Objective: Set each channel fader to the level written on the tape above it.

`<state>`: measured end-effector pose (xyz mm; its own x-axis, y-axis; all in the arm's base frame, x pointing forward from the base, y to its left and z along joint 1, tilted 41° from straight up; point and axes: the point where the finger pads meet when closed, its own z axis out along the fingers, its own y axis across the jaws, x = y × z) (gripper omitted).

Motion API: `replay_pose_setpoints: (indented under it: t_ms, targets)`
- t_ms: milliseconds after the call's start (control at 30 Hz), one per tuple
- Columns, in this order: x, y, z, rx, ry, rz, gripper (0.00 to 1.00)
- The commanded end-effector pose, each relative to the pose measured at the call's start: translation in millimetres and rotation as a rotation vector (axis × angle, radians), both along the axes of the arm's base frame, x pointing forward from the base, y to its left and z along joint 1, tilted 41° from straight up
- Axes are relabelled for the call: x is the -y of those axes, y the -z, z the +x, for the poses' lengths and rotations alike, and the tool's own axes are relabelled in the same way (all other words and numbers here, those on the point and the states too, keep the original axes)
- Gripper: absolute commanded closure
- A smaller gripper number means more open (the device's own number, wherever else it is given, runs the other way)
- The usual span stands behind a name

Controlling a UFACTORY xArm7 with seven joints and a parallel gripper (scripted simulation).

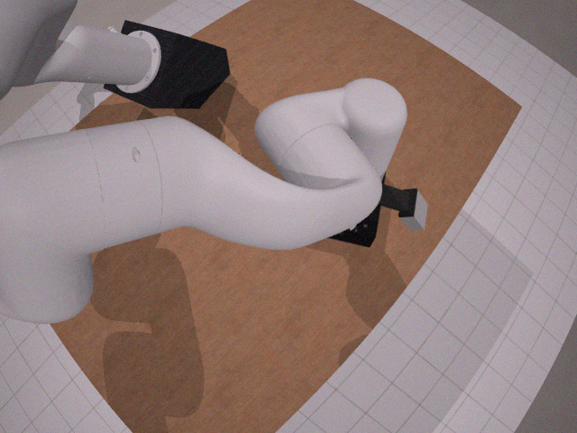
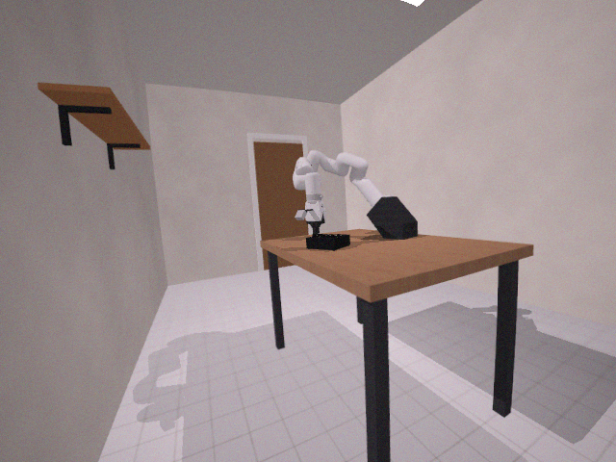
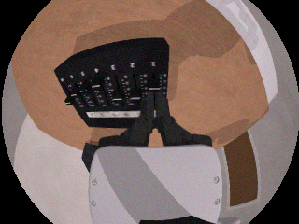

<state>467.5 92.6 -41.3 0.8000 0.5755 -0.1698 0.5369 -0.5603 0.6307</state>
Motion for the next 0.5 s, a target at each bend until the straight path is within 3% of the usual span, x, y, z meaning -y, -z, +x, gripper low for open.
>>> replay_pose_setpoints:
  t_ms: [0, 467]
  targets:
    - [-1.9, -1.1, -0.4, 0.002, -0.003, 0.002, 1.0]
    - [0.8, -1.9, -4.2, 0.002, -0.003, 0.002, 1.0]
